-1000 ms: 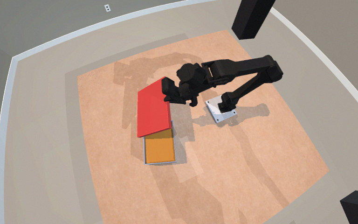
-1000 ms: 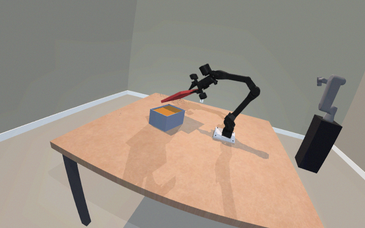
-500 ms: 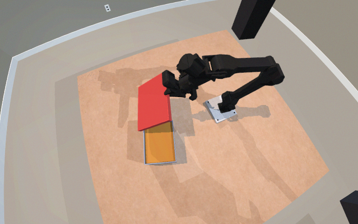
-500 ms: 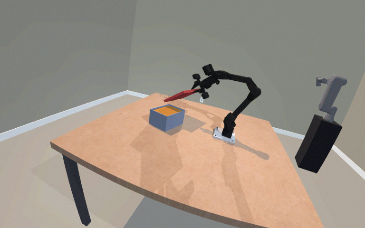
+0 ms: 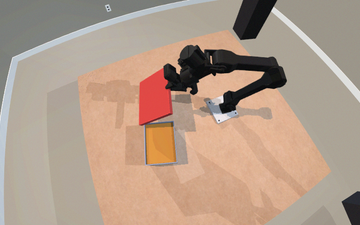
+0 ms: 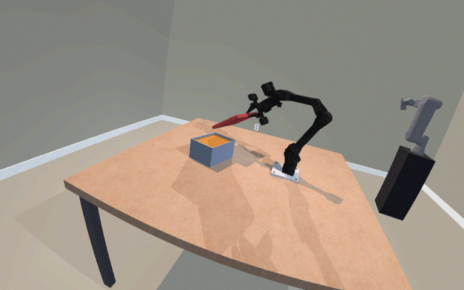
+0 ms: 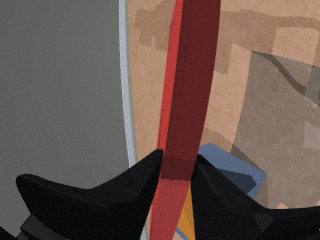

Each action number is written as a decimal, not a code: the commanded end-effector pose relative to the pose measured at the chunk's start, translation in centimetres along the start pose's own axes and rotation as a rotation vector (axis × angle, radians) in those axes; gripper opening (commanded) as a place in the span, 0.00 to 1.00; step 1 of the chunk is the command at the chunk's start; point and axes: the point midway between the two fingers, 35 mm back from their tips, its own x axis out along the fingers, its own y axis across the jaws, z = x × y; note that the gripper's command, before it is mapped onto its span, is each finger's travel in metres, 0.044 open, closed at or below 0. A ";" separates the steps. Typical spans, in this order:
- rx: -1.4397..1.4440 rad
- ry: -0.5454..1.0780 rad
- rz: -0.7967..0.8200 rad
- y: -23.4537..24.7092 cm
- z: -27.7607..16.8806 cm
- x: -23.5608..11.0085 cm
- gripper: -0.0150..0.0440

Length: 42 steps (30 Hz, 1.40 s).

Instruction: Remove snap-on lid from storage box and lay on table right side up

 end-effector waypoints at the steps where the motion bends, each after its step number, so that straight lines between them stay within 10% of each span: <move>1: -0.005 0.005 0.006 0.1 0.6 -0.1 0.25; 42: -0.010 0.000 0.005 -0.3 8.7 -0.6 0.25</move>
